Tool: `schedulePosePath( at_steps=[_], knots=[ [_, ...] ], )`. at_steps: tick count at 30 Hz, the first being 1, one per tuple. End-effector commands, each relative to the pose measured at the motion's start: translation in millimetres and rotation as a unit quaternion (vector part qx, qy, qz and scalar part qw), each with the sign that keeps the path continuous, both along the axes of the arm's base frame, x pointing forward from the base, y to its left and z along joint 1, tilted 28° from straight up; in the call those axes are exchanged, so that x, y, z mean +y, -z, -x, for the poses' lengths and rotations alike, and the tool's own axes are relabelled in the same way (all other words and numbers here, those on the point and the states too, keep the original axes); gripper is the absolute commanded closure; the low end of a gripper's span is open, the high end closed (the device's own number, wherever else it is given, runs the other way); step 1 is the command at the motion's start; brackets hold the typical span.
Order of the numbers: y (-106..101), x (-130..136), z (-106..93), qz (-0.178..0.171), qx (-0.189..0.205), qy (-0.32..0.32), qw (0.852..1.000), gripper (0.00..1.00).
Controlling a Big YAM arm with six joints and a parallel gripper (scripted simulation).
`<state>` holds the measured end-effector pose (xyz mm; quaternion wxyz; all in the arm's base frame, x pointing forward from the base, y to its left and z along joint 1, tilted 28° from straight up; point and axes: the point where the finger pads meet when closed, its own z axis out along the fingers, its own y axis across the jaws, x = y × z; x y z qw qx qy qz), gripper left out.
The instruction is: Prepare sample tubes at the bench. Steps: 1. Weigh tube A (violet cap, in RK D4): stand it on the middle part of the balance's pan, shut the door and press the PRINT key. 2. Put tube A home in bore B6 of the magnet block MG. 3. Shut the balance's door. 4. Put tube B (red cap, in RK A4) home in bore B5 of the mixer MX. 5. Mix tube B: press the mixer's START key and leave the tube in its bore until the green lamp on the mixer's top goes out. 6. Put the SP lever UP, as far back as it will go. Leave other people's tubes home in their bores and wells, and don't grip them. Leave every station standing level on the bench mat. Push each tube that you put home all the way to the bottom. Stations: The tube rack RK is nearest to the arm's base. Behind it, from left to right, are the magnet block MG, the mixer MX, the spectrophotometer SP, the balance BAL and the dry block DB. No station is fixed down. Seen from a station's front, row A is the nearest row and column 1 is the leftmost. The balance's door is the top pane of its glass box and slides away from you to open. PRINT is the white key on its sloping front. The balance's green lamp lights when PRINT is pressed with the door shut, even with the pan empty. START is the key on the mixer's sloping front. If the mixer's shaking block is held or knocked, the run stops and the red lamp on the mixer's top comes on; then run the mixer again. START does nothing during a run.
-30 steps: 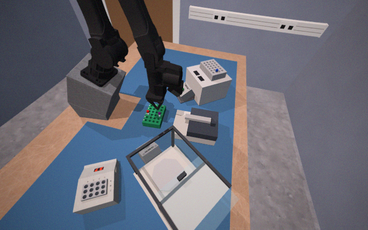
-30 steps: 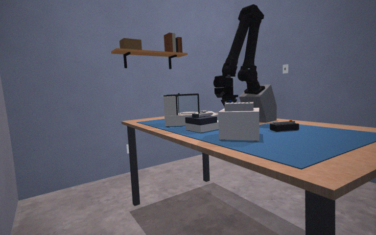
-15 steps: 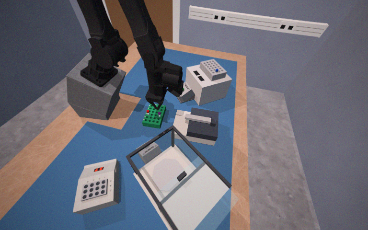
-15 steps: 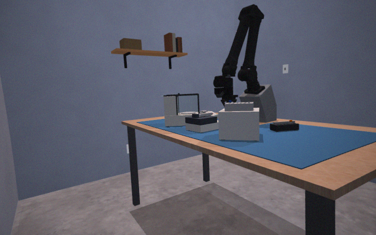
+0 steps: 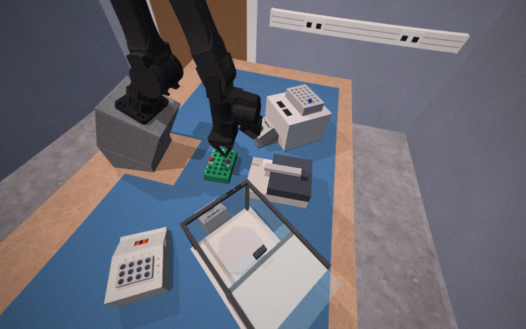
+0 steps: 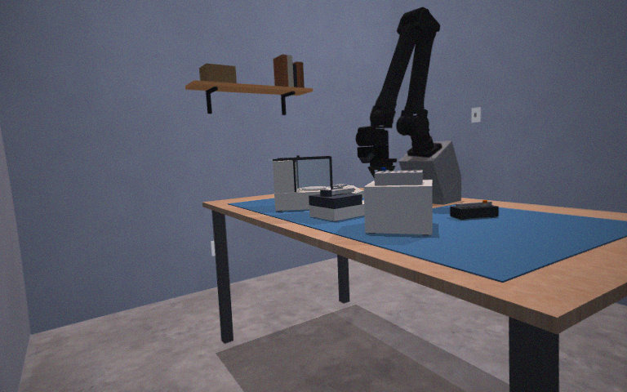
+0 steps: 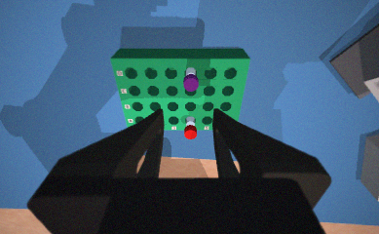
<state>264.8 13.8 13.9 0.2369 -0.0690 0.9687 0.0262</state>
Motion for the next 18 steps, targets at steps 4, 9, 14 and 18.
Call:
schedulePosePath(
  at_steps=[4, 9, 14, 18],
  knots=[
    [2, 3, -17.2, -0.003, -0.013, 0.001, 1.0, 0.64],
    [14, 4, -14.7, -0.003, -0.006, 0.001, 1.0, 0.64],
    [20, 4, -14.7, -0.002, -0.004, 0.001, 1.0, 0.64],
    [26, 5, -17.8, -0.002, -0.004, 0.001, 1.0, 0.64]
  ],
)
